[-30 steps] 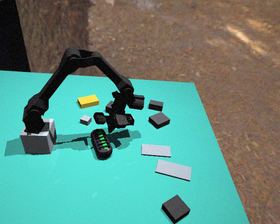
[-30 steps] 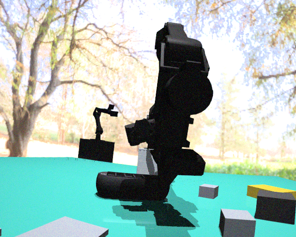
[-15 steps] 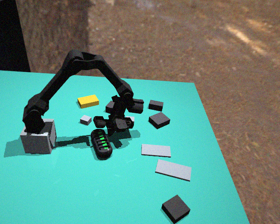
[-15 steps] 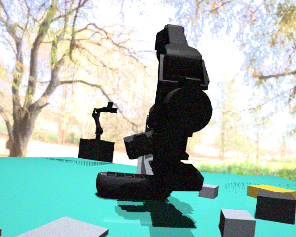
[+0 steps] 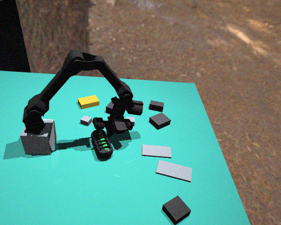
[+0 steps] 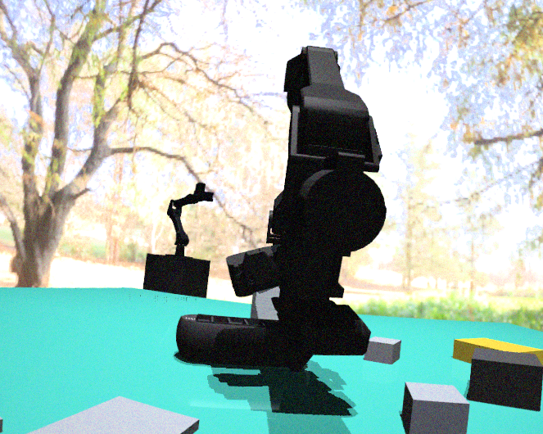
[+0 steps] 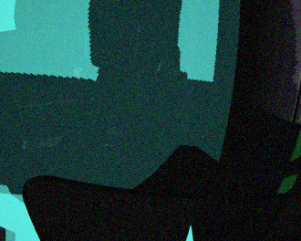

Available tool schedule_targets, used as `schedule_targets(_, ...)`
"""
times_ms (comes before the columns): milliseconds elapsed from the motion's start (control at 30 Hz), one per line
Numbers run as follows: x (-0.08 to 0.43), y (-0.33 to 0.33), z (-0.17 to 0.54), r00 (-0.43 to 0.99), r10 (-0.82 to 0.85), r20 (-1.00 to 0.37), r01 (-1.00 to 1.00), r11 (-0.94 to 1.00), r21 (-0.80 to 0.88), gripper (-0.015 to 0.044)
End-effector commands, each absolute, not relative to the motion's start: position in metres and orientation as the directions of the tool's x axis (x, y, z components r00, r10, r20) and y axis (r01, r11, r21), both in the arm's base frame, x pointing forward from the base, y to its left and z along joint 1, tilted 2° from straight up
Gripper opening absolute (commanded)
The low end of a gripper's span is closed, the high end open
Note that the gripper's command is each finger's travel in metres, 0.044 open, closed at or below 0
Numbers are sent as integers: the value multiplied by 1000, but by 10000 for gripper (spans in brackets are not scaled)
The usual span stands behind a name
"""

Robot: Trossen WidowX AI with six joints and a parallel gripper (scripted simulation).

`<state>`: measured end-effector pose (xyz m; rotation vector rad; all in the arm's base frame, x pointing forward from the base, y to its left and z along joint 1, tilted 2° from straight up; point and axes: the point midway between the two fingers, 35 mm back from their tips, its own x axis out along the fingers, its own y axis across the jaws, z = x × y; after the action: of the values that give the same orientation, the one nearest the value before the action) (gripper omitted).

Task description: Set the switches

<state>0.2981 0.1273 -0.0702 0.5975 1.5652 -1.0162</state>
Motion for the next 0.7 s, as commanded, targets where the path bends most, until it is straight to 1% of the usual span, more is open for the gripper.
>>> schedule_targets(0, 296, 126, -70, -249, -148, -957, 817, 498, -289, 0)
schedule_targets(667, 289, 121, -70, -249, -148, -957, 817, 498, -290, 0)
